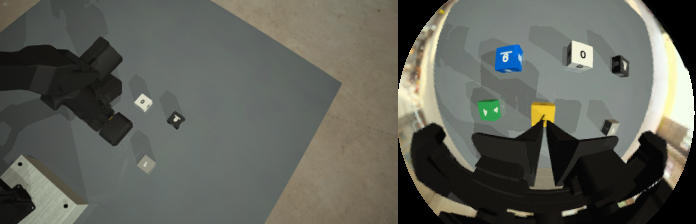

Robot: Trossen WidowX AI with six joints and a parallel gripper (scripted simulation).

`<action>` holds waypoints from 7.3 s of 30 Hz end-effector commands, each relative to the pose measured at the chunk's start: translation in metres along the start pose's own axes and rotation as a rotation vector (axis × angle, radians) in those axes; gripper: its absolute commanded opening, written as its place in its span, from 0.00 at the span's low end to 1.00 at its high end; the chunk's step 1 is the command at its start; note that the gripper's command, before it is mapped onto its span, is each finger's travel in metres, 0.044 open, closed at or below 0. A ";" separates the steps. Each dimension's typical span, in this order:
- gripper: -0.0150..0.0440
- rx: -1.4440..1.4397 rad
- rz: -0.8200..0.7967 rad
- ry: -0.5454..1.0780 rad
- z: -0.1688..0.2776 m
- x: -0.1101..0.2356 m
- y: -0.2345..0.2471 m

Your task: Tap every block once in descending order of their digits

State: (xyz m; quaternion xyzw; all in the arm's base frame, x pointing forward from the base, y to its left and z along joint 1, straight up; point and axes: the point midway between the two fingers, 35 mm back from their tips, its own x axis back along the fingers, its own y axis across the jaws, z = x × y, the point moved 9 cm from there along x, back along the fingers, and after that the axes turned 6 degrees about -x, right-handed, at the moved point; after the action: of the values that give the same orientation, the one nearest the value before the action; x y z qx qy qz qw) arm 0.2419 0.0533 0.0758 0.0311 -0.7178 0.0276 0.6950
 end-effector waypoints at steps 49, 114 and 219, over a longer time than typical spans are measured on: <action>0.29 0.003 0.014 -0.008 -0.128 0.032 -0.119; 0.29 0.003 -0.008 0.002 -0.007 0.110 0.100; 0.29 0.003 0.018 0.003 -0.010 0.016 -0.158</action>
State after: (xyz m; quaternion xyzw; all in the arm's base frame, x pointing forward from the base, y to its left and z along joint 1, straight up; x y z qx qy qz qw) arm 0.2648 -0.1040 0.0980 0.0234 -0.7192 0.0354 0.6935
